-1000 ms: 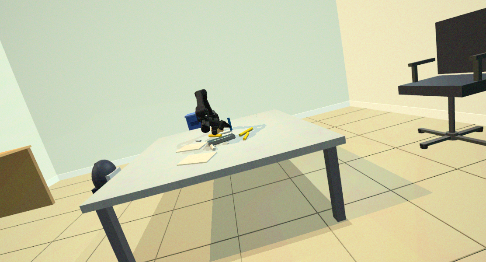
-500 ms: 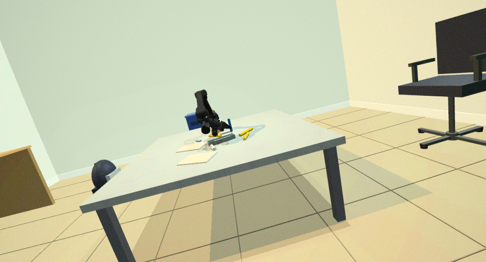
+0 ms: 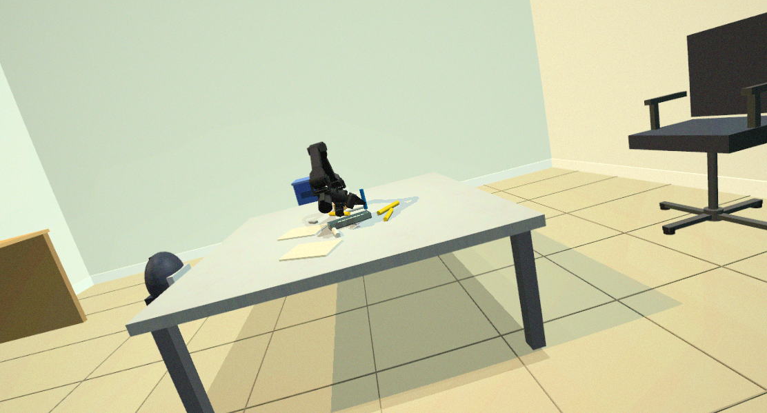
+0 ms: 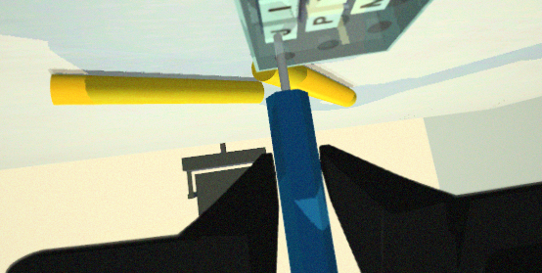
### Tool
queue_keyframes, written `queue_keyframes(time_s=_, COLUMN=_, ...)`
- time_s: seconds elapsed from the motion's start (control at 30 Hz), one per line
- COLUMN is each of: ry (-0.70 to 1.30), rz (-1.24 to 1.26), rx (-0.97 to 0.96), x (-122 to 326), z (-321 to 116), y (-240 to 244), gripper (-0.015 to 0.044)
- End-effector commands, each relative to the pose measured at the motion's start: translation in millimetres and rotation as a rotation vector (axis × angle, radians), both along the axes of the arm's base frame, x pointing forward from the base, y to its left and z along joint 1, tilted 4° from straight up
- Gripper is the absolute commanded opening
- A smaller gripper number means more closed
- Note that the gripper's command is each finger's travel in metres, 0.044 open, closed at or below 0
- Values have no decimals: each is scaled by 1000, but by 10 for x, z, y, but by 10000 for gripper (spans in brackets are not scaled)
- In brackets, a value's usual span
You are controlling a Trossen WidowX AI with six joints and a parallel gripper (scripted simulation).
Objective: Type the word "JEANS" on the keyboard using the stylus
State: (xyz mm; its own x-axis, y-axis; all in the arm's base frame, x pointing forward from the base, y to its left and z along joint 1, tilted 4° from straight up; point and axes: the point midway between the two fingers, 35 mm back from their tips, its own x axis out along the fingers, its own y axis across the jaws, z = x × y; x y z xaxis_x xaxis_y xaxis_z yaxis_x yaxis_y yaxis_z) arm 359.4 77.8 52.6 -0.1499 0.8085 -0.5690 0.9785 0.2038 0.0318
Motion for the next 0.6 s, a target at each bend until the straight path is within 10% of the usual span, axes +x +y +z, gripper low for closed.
queue_keyframes(time_s=0.0, ry=-4, rz=1, rx=1, x=2, z=-15, y=-2, gripper=81)
queue_keyframes(time_s=0.57, ry=-4, rz=1, rx=1, x=3, z=-26, y=-3, gripper=81)
